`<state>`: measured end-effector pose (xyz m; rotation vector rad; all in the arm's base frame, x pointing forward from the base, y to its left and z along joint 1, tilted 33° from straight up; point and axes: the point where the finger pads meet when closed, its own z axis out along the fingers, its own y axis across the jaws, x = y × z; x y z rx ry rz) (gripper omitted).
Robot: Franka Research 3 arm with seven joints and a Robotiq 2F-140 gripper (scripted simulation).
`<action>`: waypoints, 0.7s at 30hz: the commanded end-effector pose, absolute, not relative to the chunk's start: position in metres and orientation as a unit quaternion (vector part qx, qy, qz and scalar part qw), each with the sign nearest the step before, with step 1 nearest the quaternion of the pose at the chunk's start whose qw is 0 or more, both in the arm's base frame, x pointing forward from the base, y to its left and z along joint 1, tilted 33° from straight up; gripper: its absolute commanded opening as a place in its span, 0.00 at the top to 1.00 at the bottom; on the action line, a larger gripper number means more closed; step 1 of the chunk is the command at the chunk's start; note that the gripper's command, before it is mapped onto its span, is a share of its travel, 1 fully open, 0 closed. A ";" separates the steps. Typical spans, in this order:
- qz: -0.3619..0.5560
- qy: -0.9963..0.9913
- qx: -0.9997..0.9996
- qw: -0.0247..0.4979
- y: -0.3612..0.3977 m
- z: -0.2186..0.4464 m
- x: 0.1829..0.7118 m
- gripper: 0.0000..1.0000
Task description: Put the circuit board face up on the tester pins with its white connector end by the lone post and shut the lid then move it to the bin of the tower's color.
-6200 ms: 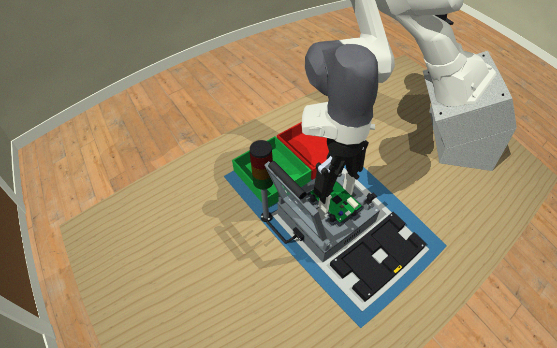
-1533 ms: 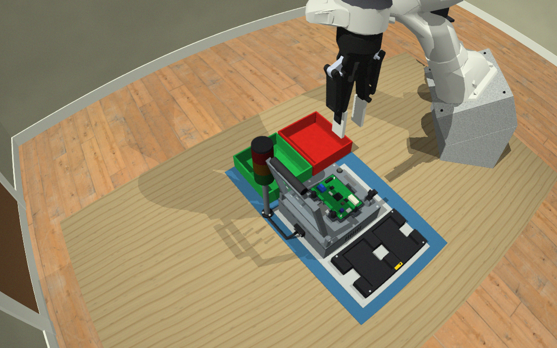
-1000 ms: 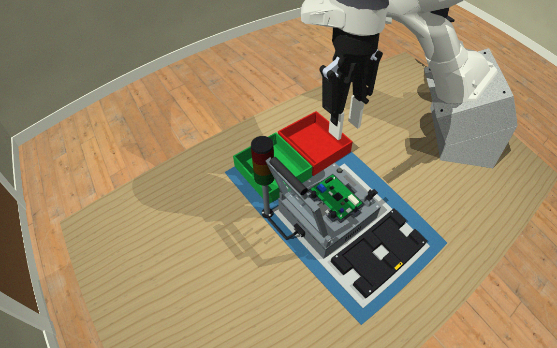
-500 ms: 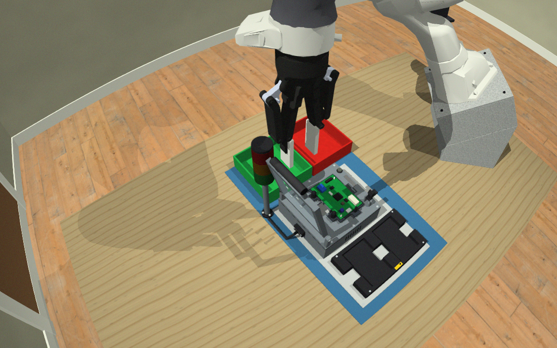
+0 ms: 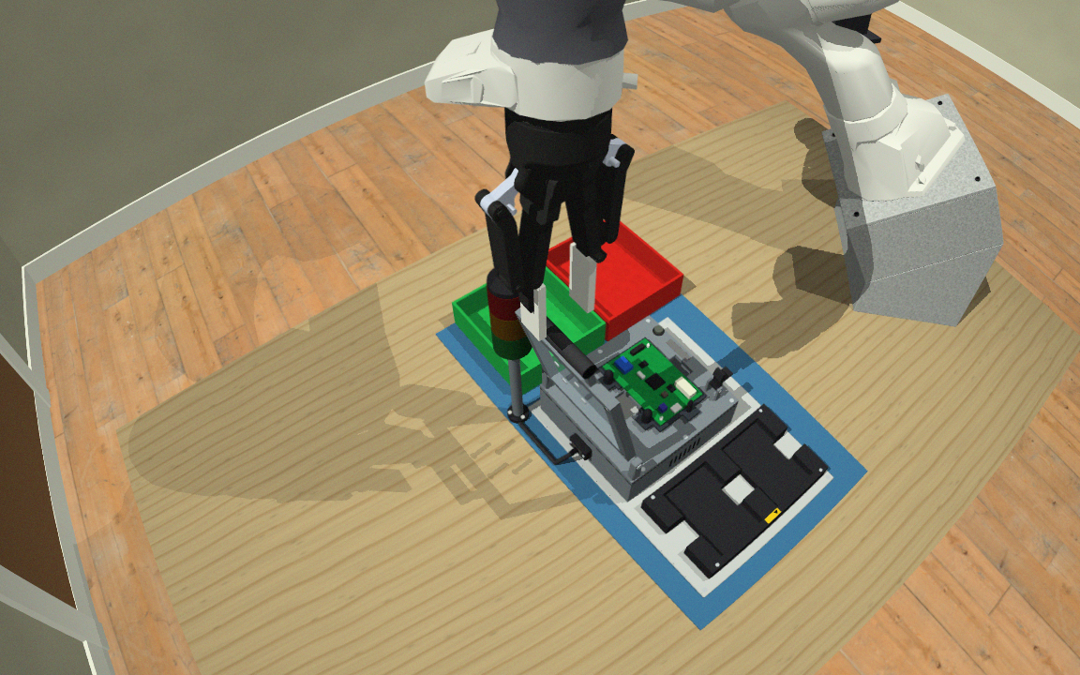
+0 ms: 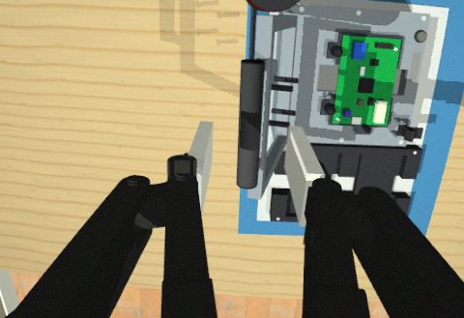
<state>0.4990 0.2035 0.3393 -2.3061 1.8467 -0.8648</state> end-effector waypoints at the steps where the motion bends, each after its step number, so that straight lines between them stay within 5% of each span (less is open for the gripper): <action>1: -0.280 0.594 -0.754 0.028 0.203 0.338 0.499 0.70; 21: -0.280 0.594 -0.754 0.028 0.202 0.335 0.501 0.70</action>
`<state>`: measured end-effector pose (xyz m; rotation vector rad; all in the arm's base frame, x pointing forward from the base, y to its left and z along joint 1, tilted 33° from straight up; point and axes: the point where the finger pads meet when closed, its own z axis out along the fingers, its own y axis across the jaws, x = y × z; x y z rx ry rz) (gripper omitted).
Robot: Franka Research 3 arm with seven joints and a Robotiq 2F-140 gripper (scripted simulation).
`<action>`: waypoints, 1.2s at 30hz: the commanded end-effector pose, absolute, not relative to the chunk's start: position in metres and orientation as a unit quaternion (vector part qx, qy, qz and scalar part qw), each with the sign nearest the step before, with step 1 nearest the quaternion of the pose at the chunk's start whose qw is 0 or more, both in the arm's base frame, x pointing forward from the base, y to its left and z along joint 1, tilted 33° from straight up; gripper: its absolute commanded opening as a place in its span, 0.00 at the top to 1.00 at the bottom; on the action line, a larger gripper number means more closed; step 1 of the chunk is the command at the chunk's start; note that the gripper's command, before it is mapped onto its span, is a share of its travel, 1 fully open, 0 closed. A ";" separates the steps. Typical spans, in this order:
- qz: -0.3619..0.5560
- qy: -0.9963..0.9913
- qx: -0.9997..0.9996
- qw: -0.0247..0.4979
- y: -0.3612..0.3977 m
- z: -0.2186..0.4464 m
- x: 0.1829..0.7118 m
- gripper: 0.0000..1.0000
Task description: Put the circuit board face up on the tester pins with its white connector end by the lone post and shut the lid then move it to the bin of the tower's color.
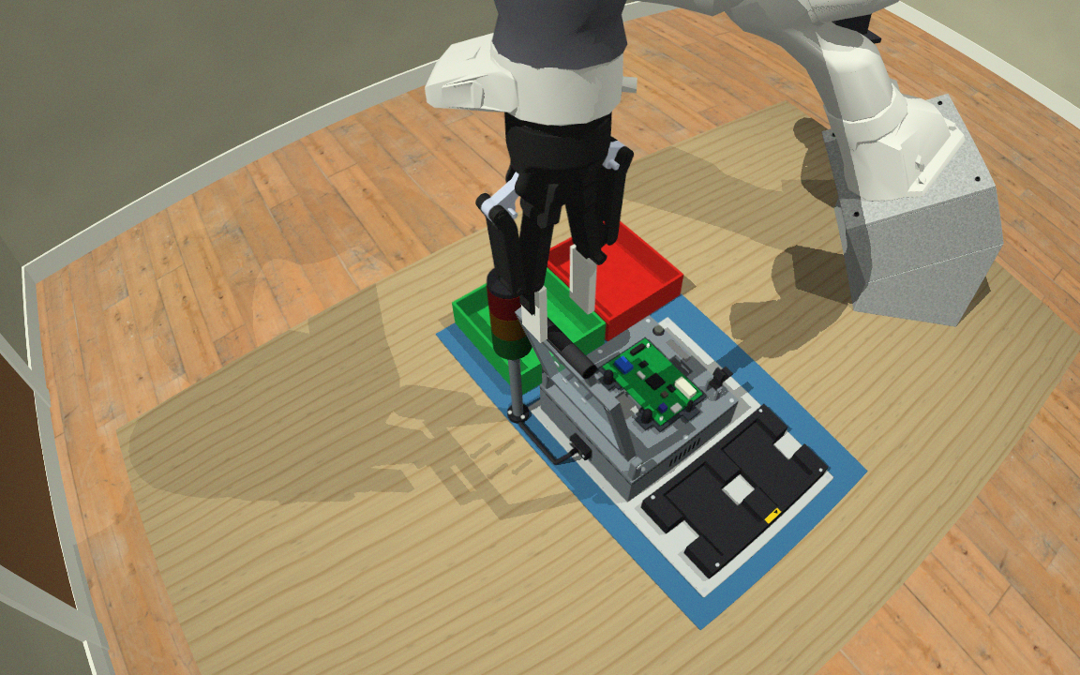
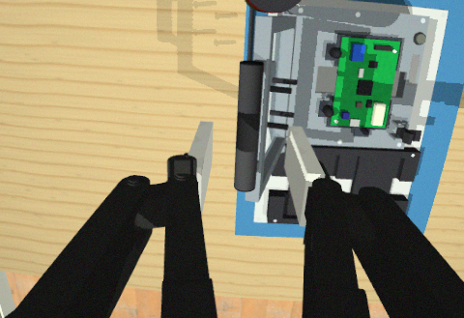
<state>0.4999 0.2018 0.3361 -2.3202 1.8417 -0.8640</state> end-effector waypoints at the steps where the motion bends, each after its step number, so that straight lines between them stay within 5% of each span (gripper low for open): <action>1: -0.280 0.594 -0.754 0.028 0.202 0.335 0.501 0.70; 36: -0.280 0.594 -0.754 0.028 0.195 0.316 0.511 0.70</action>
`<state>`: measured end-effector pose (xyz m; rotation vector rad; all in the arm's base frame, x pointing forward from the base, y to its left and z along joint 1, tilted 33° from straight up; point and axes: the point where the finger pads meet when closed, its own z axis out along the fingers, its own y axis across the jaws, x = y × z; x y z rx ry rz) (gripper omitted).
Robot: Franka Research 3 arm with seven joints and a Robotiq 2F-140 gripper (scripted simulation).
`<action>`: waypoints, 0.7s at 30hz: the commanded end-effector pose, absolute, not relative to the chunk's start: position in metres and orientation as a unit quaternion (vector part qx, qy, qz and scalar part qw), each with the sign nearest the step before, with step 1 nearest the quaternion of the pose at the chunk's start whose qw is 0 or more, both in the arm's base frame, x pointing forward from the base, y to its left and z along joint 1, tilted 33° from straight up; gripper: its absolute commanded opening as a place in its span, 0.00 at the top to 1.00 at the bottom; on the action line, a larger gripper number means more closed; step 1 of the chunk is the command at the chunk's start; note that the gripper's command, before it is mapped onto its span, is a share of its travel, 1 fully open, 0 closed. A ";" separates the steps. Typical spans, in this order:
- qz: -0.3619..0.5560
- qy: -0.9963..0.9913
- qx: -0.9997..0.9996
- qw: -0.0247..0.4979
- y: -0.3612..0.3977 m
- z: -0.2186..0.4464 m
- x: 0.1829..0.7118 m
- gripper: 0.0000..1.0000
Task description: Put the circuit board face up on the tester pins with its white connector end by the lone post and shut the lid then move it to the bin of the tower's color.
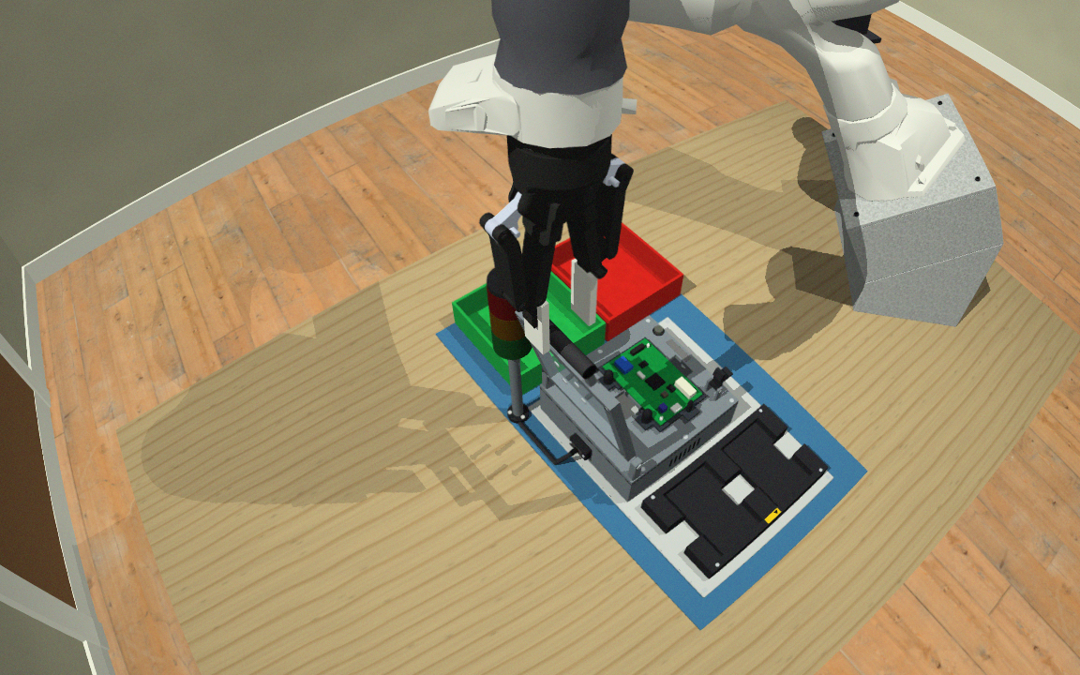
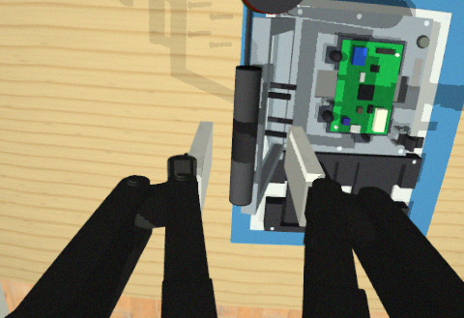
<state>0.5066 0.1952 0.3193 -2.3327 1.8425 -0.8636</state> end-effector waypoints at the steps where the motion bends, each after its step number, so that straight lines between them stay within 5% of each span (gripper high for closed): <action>1: -0.280 0.594 -0.754 0.028 0.195 0.313 0.513 0.70; 21: -0.280 0.594 -0.754 0.028 0.190 0.299 0.521 0.70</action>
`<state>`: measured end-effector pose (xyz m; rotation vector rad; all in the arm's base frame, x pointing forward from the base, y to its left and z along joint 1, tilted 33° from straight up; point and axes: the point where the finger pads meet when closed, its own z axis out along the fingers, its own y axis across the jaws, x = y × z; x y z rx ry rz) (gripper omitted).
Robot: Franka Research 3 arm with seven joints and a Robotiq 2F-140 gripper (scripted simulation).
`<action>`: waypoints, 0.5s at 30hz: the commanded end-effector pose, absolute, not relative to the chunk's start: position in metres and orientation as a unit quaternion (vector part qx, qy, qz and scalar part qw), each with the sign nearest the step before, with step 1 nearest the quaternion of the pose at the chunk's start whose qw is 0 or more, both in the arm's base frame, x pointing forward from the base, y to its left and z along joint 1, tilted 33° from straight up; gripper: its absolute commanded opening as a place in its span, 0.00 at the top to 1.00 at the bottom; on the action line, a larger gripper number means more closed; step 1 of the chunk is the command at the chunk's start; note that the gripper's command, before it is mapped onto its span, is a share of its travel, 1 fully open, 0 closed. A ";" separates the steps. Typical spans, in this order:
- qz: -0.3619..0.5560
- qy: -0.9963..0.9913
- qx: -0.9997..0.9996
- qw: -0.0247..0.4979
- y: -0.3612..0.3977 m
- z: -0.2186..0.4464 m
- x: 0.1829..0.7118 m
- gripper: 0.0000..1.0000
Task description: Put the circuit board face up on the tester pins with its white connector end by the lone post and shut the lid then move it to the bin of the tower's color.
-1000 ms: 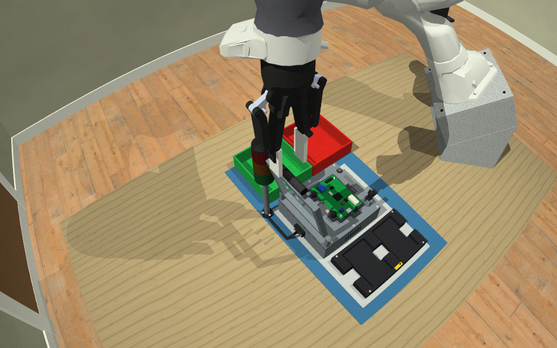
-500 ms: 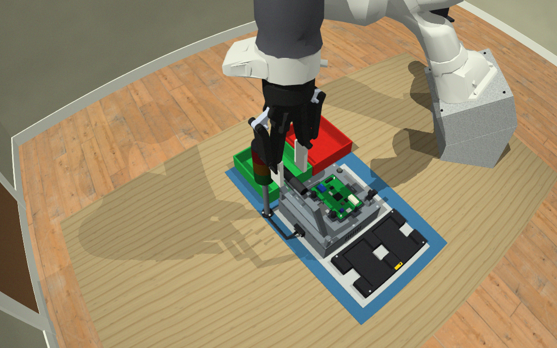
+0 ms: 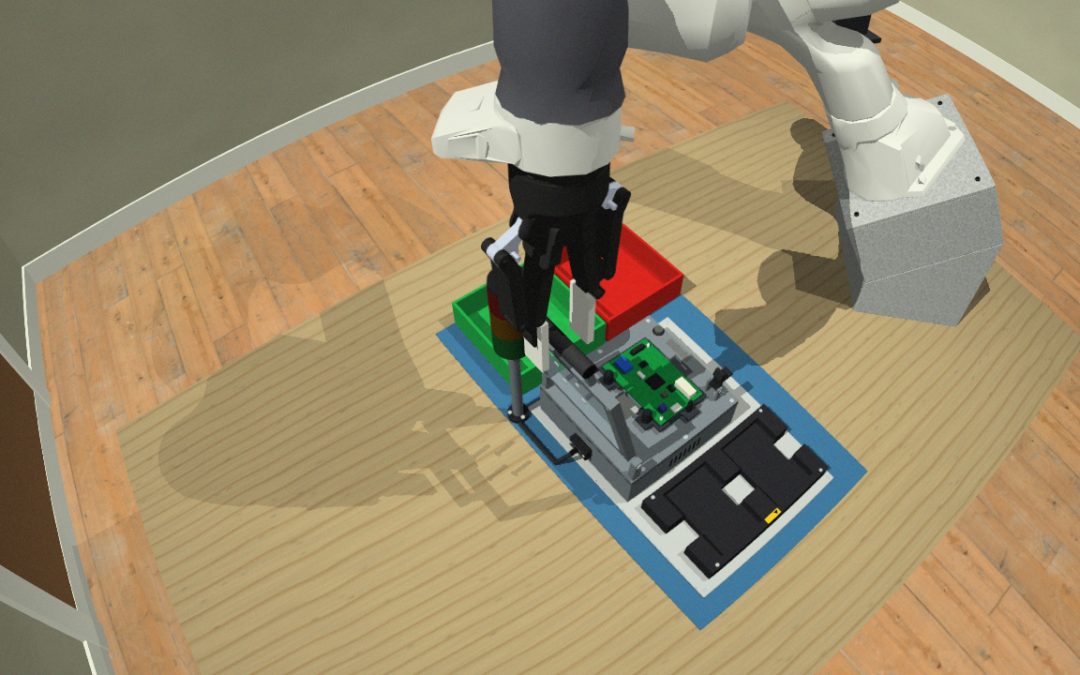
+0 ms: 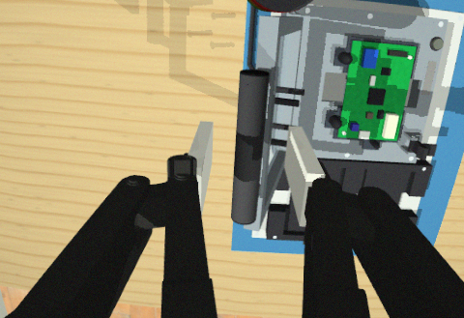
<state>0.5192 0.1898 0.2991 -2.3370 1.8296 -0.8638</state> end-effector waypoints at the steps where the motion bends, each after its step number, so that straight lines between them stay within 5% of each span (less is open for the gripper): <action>1: -0.280 0.594 -0.754 0.028 0.190 0.299 0.521 0.70; 11: -0.280 0.594 -0.754 0.028 0.190 0.299 0.521 0.70; 12: -0.280 0.594 -0.754 0.028 0.190 0.299 0.521 1.00; 15: -0.280 0.594 -0.754 0.028 0.190 0.299 0.521 1.00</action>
